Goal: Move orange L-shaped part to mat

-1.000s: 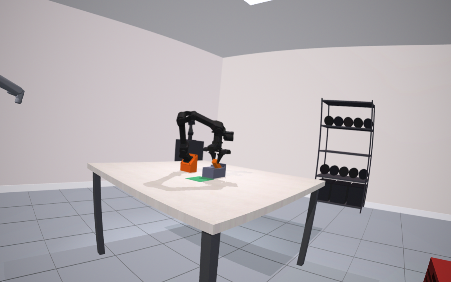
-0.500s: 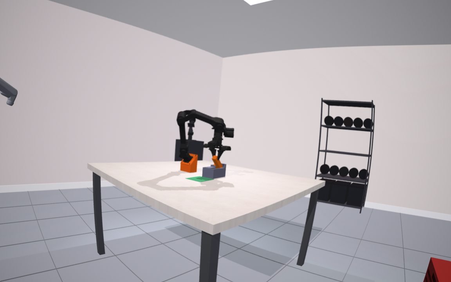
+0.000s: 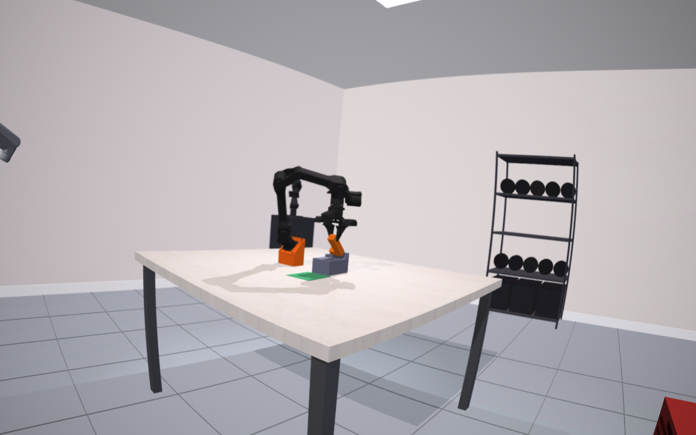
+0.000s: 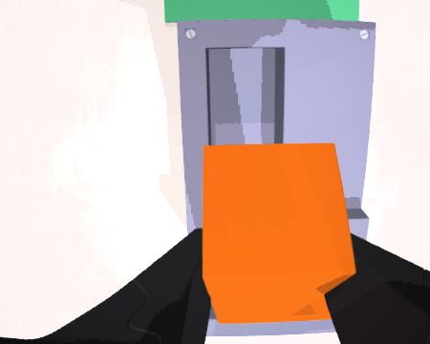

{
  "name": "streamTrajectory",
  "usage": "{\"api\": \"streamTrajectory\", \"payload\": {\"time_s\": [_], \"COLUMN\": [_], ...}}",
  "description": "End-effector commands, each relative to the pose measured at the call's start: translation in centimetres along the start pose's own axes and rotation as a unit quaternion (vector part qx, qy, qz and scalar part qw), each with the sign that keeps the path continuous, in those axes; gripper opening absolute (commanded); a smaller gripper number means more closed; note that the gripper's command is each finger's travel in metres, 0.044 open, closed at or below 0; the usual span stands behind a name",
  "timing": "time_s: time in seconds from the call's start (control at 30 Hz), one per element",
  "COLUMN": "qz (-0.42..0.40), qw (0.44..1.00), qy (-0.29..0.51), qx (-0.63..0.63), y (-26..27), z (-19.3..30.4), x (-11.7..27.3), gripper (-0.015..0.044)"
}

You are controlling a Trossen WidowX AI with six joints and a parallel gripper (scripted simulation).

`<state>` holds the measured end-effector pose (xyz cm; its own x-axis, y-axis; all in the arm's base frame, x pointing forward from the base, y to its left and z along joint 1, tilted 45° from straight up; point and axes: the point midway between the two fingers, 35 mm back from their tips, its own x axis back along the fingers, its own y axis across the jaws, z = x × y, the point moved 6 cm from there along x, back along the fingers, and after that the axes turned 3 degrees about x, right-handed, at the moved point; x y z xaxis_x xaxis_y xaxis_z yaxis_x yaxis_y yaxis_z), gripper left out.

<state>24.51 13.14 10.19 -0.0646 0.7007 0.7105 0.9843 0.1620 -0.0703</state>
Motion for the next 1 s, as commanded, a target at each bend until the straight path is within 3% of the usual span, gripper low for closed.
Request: {"api": "streamTrajectory", "payload": {"time_s": [0.0,0.47,0.97], "qz": [0.001,0.001,0.001], "qw": [1.0,1.0,1.0], "qy": [0.002,0.002,0.001], "qx": [-0.003,-0.003,-0.003], "y": [0.1,0.0,-0.6], "z": [0.0,-0.5,-6.7], "x": [0.7,1.4,1.1], "gripper": [0.0,0.0,0.0]}}
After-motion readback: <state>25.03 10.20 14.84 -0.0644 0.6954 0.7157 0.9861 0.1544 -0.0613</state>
